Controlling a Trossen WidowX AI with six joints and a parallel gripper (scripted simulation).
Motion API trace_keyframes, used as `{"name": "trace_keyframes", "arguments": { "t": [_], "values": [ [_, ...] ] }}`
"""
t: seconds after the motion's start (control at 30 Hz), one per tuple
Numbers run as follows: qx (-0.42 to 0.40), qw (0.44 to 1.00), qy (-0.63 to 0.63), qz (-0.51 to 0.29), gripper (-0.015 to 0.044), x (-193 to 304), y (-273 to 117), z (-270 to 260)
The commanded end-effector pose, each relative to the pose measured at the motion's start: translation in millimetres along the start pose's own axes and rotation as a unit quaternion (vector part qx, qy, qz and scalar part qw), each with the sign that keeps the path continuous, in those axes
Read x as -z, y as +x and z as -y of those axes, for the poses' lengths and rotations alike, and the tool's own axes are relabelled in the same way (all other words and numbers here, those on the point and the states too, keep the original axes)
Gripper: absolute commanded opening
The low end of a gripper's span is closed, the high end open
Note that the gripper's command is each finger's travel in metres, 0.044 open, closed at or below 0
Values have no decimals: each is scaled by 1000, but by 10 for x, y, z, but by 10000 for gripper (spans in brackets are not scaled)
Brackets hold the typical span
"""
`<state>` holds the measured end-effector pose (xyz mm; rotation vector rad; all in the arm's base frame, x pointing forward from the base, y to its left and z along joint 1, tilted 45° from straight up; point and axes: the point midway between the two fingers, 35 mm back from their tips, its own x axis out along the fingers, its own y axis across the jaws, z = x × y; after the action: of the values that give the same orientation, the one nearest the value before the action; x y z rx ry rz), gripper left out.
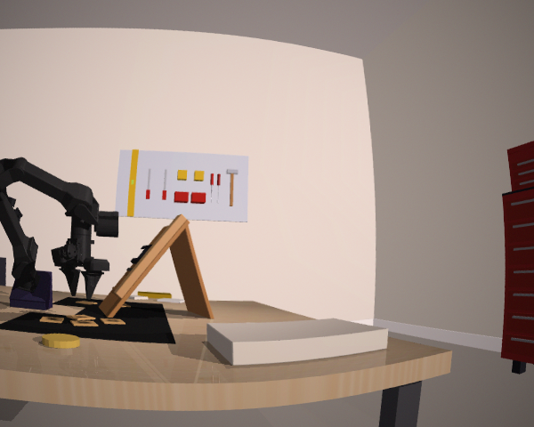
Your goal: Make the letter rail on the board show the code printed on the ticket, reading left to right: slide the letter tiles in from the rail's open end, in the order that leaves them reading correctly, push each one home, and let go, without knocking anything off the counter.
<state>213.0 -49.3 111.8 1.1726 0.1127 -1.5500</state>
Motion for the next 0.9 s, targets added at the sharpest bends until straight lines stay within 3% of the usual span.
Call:
{"name": "trace_keyframes", "arguments": {
  "t": [0.0,0.2,0.87],
  "values": [
    [-1,1000,2,2,340,-9,57,-4],
    [-2,1000,2,3,340,-35,320,-3],
    [-3,1000,2,3,340,-39,493,-7]
  ]
}}
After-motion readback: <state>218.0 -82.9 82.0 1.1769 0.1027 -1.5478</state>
